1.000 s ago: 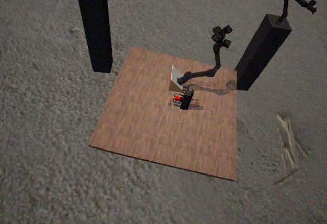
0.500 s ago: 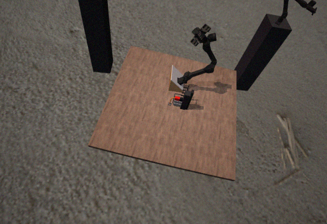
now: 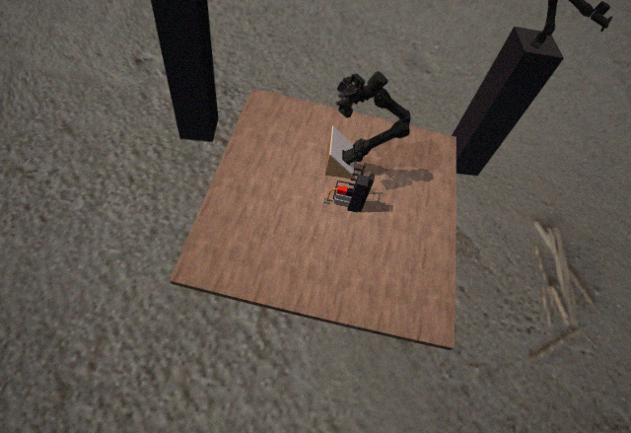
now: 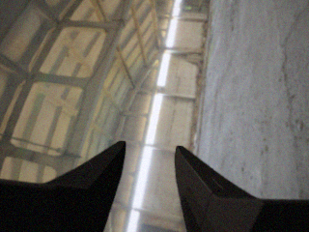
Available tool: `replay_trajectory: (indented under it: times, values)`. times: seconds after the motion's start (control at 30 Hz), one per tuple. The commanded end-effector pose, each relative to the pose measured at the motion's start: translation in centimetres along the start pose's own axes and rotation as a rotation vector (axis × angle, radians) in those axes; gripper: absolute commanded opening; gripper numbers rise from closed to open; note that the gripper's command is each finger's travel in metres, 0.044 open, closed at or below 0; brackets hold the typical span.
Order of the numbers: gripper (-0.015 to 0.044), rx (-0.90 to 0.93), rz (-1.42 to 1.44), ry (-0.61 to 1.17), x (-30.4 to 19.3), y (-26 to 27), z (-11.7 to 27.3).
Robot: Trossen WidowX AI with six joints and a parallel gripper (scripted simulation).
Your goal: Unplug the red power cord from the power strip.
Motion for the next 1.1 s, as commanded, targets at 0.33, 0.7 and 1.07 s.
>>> replay_trajectory:
  times: [0.33,0.7,1.07]
  values:
    - [0.0160,-0.667,0.193,0.271,-6.6,-14.4,-8.4]
    - [0.0160,-1.211,0.432,0.685,-13.2,-26.6,-8.3]
    - [0.0160,-1.520,0.540,0.993,-16.5,-32.5,-5.5]
Point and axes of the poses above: the point midway between the two fingers, 35 mm back from their tips, its own z axis back along the fingers, its own y axis across the jaws, x = y × z, the point moved 10 cm from there along z, back along the fingers, and after that the axes turned 13 degrees about z, right-handed, at the moved point
